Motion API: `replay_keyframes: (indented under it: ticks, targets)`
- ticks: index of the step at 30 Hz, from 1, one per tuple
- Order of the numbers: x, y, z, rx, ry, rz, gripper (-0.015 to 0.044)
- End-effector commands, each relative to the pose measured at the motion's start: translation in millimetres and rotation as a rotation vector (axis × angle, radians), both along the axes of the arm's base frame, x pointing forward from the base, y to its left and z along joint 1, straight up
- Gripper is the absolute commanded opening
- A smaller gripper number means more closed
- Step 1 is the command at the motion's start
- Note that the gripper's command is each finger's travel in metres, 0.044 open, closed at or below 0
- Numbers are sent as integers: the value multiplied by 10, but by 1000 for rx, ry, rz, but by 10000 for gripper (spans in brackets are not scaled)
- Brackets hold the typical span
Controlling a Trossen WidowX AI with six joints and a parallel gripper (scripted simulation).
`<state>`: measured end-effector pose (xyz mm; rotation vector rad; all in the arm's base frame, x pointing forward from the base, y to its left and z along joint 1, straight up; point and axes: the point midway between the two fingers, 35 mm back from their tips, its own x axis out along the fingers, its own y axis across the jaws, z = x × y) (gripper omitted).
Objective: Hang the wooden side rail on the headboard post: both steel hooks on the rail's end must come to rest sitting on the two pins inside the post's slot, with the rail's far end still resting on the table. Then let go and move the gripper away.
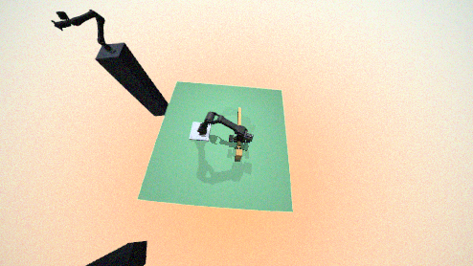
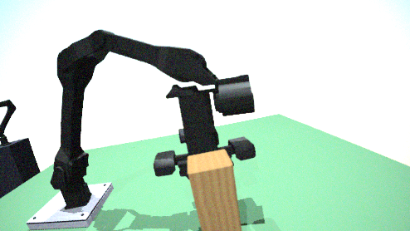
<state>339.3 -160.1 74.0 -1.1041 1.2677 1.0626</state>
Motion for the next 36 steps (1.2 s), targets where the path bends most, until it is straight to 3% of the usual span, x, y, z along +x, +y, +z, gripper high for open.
replay_keyframes:
  ticks: [1,36]
  targets:
    - [23,-23,34,-7,-8,4,0]
    - [24,-63,32,-8,-8,4,0]
